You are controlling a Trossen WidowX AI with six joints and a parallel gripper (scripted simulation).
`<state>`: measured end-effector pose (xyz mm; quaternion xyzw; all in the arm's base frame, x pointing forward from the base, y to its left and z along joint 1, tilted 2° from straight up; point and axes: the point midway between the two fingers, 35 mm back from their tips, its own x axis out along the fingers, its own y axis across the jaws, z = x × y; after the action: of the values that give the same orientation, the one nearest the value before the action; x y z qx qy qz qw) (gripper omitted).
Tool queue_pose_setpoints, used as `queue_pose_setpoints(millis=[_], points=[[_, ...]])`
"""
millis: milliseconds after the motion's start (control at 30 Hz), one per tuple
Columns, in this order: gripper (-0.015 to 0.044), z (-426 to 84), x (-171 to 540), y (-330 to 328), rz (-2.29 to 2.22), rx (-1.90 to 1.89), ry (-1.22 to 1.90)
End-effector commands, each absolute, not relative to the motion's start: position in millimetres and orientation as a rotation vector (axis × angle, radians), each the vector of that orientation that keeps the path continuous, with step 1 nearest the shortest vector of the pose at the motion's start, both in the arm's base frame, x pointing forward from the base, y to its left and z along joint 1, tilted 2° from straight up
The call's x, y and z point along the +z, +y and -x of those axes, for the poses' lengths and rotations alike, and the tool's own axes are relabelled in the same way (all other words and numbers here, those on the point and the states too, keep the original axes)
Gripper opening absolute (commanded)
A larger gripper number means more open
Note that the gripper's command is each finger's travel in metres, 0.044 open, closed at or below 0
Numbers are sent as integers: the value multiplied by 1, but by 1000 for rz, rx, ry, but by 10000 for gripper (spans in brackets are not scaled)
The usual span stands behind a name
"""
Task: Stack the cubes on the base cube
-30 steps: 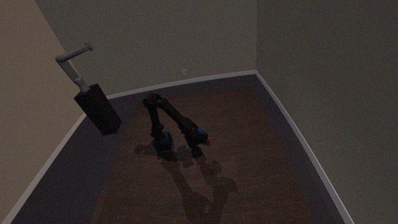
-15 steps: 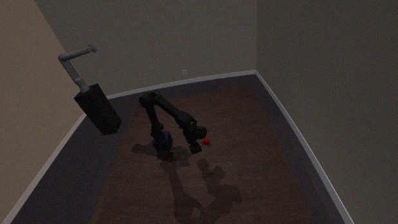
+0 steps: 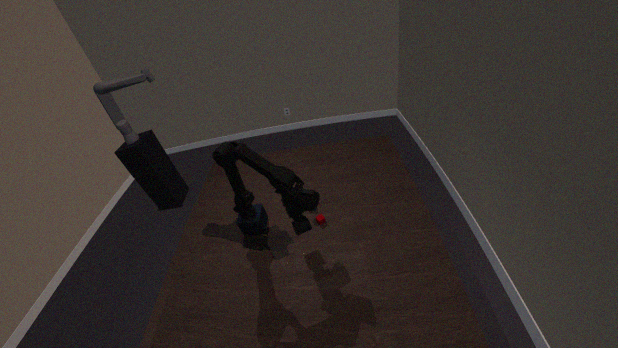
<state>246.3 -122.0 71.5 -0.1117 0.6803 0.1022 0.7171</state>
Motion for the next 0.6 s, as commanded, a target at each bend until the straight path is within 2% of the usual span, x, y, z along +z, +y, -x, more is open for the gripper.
queue_pose_setpoints(millis=[0,567], points=[[105,-252,74,-116,274,243,1499],[105,-274,67,-73,373,364,1494]])
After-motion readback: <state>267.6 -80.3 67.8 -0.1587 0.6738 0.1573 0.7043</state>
